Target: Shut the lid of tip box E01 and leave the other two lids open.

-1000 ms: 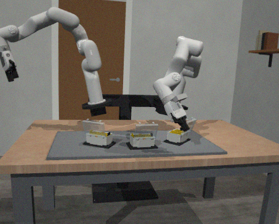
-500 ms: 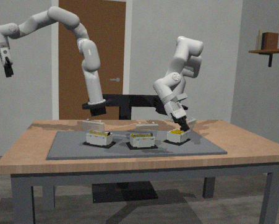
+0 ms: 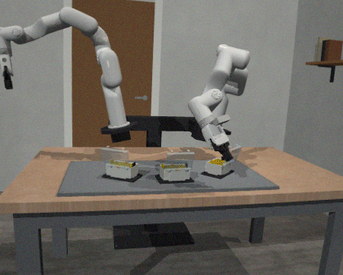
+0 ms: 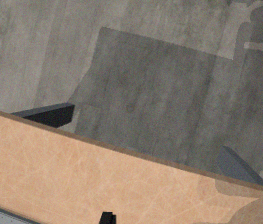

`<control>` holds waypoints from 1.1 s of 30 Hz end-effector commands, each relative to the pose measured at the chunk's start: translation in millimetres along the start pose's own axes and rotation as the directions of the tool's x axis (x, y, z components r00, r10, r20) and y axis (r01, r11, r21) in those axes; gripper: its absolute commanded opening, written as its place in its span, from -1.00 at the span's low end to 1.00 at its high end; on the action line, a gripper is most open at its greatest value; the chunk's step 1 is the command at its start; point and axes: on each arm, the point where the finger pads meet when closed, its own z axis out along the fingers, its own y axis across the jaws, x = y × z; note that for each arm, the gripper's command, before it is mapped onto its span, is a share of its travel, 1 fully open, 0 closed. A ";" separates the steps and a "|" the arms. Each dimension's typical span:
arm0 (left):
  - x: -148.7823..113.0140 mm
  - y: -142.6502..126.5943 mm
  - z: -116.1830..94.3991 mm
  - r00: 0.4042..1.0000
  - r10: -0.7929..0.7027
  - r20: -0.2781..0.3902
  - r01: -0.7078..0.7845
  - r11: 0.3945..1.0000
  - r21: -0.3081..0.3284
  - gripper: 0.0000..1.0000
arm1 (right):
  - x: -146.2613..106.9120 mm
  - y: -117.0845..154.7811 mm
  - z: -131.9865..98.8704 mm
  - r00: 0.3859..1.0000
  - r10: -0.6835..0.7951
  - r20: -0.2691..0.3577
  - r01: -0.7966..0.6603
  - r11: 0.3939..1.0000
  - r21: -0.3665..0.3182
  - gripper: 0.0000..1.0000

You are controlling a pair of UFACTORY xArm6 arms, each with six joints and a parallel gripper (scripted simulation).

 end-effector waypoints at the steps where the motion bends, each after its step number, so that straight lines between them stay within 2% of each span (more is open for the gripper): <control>1: 2.1 1.2 -1.4 1.000 -0.003 -0.002 0.003 1.000 -0.003 -1.00 | 2.7 17.4 -12.3 0.998 0.058 -0.038 -0.059 0.998 -0.020 1.00; 4: 2.1 1.2 -1.4 1.000 -0.003 -0.002 0.003 1.000 -0.003 -1.00 | 3.7 30.4 -19.2 0.998 0.058 -0.038 -0.059 0.998 -0.021 1.00; 8: 2.1 1.2 -1.4 1.000 -0.003 -0.002 0.003 1.000 -0.003 -1.00 | 3.7 47.9 -29.0 0.985 0.150 -0.089 -0.154 0.987 -0.047 1.00; 13: 2.1 1.2 -1.4 1.000 -0.003 -0.002 0.003 1.000 -0.003 -1.00 | 3.6 60.9 -36.3 0.985 0.150 -0.089 -0.154 0.987 -0.047 1.00; 16: 2.1 1.2 -1.4 1.000 -0.003 -0.002 0.003 1.000 -0.003 -1.00 | 2.7 73.9 -43.9 0.964 0.229 -0.137 -0.240 0.968 -0.067 1.00; 20: 2.1 1.2 -1.4 1.000 -0.003 -0.002 0.003 1.000 -0.003 -1.00 | 1.3 91.1 -53.9 0.961 0.237 -0.142 -0.249 0.966 -0.069 1.00; 23: 2.1 1.2 -1.4 1.000 -0.003 -0.002 0.003 1.000 -0.003 -1.00 | 1.2 92.8 -54.9 0.961 0.237 -0.142 -0.249 0.966 -0.069 1.00; 24: 6.0 -1.6 -2.9 1.000 0.012 0.019 -0.013 1.000 0.017 -1.00 | 1.2 92.8 -54.9 0.961 0.237 -0.142 -0.249 0.966 -0.069 1.00; 30: 19.9 -11.5 -7.9 1.000 0.015 0.022 -0.015 1.000 0.020 -1.00 | 1.2 92.8 -54.9 0.961 0.237 -0.142 -0.249 0.966 -0.069 1.00; 33: 30.2 -21.7 -11.8 0.998 0.035 0.052 -0.037 0.998 0.042 -1.00 | 1.2 92.8 -54.9 0.961 0.237 -0.142 -0.249 0.966 -0.069 1.00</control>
